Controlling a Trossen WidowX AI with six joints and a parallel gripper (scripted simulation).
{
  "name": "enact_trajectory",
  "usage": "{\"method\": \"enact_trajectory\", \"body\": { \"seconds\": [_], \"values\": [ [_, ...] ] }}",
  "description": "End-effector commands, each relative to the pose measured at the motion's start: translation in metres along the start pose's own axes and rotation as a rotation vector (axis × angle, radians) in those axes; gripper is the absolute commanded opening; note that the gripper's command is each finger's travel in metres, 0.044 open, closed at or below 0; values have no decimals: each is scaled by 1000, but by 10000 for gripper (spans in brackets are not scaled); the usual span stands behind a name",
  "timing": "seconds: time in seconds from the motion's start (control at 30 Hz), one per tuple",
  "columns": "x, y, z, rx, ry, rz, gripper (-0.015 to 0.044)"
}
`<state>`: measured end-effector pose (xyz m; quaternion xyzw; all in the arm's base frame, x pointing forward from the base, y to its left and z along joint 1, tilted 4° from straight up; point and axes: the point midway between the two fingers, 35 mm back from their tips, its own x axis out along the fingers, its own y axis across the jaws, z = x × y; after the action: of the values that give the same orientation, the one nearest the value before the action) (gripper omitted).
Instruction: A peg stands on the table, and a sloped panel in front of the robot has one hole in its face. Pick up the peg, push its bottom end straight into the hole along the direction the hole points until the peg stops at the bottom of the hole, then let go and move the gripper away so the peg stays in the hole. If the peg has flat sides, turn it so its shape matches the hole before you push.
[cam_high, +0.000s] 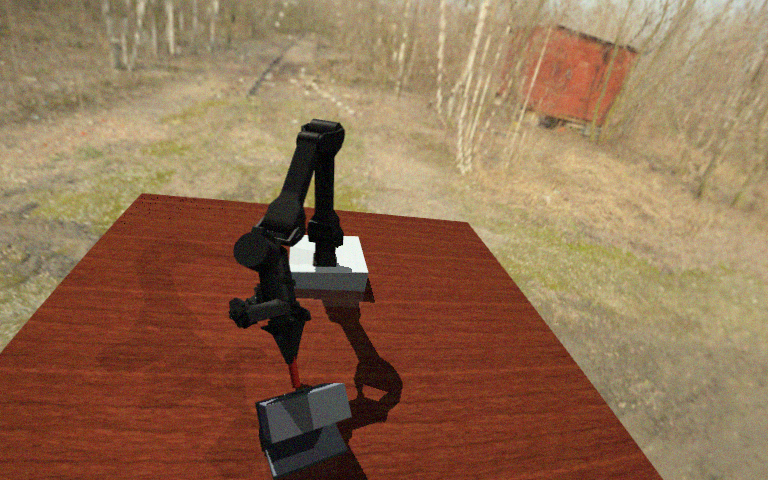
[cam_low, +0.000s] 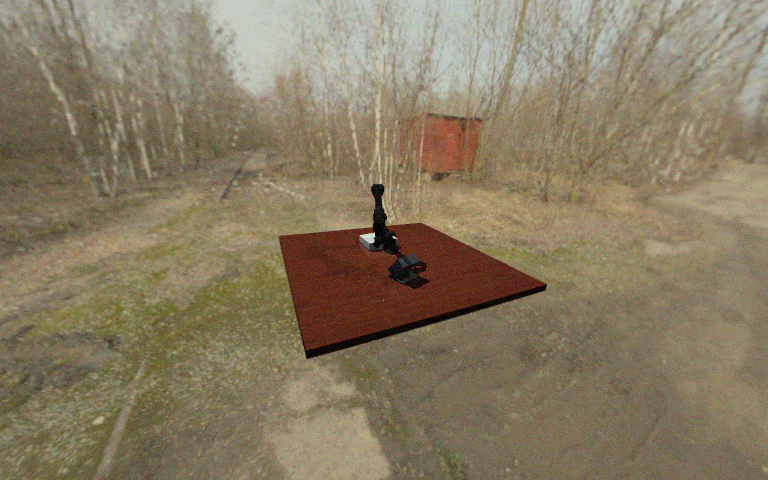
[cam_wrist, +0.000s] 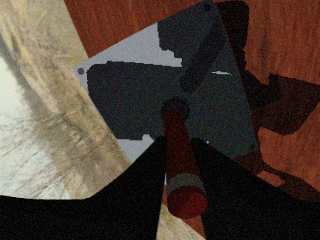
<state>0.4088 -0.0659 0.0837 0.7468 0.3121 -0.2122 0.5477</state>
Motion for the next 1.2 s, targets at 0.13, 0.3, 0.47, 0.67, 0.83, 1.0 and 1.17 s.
{"method": "enact_trajectory", "body": {
  "seconds": [0.13,0.3,0.47,0.67,0.83,1.0,1.17],
  "values": [
    [1,-2,0,0,0,-2,0],
    [4,-2,1,0,0,-2,0],
    [6,-3,1,0,0,-2,0],
    [9,-4,1,0,0,-2,0],
    [12,-4,1,0,1,-1,0],
    [15,-4,1,0,1,-1,0],
    [18,-4,1,0,1,-1,0]
  ]
}}
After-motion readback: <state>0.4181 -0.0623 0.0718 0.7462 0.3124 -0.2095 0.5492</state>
